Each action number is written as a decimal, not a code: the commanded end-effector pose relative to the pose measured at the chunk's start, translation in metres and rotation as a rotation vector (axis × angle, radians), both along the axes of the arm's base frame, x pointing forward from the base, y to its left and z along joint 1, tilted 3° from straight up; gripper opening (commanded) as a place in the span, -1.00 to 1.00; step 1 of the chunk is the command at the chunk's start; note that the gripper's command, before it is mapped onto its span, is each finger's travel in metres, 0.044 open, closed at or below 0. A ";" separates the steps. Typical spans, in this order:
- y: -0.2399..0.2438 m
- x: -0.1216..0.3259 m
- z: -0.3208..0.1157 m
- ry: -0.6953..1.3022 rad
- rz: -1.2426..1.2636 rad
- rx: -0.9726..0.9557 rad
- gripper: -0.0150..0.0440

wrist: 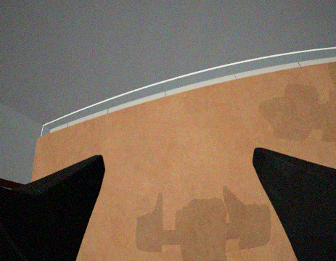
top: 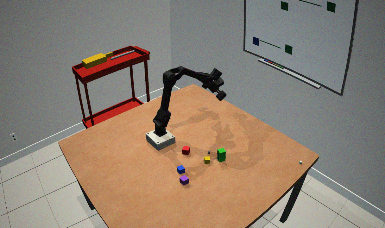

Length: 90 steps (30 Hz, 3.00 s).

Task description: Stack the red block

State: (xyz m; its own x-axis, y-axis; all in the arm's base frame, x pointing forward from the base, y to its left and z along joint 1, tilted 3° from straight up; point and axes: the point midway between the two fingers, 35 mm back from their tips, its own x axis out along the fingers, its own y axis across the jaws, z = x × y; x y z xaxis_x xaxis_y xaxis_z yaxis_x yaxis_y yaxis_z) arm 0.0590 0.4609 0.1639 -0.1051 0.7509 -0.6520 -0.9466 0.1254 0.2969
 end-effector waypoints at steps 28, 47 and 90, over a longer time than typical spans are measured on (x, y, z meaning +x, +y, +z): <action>-0.260 0.203 -0.043 -0.063 -0.536 -0.457 1.00; -0.422 0.172 -0.061 0.139 -0.766 -0.735 1.00; -0.448 0.153 -0.140 0.215 -0.810 -0.787 1.00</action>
